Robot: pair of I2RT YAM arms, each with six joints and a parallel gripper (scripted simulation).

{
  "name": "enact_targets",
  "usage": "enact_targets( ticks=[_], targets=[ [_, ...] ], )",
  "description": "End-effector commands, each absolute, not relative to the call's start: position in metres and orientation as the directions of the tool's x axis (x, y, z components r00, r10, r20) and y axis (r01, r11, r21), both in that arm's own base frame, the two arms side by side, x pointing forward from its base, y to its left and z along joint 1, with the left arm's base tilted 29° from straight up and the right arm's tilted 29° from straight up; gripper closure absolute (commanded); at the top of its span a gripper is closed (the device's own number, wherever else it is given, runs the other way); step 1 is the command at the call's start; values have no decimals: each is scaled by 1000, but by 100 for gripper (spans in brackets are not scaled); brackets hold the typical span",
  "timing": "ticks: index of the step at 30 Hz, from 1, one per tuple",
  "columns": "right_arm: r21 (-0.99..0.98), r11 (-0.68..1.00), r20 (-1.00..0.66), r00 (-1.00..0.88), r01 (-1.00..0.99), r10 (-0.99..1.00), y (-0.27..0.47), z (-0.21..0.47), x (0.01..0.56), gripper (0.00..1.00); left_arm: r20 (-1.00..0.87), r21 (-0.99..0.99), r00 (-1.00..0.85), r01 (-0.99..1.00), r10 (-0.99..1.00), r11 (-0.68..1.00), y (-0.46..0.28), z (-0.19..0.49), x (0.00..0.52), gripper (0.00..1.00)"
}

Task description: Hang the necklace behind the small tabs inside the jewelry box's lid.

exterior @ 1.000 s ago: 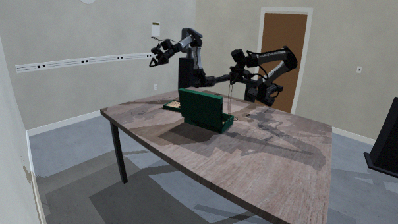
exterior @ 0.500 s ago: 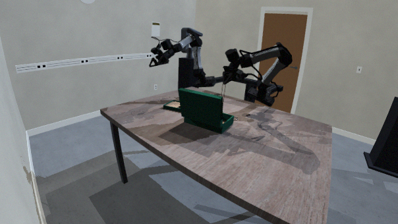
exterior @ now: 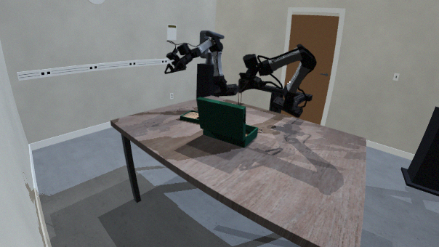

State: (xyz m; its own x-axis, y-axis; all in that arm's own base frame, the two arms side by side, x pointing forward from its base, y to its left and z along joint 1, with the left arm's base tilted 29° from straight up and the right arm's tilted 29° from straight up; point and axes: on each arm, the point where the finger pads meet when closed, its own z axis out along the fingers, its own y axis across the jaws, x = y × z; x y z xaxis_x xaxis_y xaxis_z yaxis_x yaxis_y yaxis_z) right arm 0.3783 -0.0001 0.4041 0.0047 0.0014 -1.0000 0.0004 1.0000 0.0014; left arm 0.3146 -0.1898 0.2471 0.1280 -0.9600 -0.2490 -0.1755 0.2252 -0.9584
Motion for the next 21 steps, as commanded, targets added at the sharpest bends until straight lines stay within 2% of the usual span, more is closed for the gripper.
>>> enact_targets(
  ticks=[1,21],
  targets=[
    [-8,1000,-996,90,-13,-7,3,436,365,0,-181,-979,129,-118,-975,166,-202,270,325,97],
    [-8,1000,-996,90,-13,-7,3,436,365,0,-136,-990,137,-52,-981,130,-239,275,354,97]
  ],
)
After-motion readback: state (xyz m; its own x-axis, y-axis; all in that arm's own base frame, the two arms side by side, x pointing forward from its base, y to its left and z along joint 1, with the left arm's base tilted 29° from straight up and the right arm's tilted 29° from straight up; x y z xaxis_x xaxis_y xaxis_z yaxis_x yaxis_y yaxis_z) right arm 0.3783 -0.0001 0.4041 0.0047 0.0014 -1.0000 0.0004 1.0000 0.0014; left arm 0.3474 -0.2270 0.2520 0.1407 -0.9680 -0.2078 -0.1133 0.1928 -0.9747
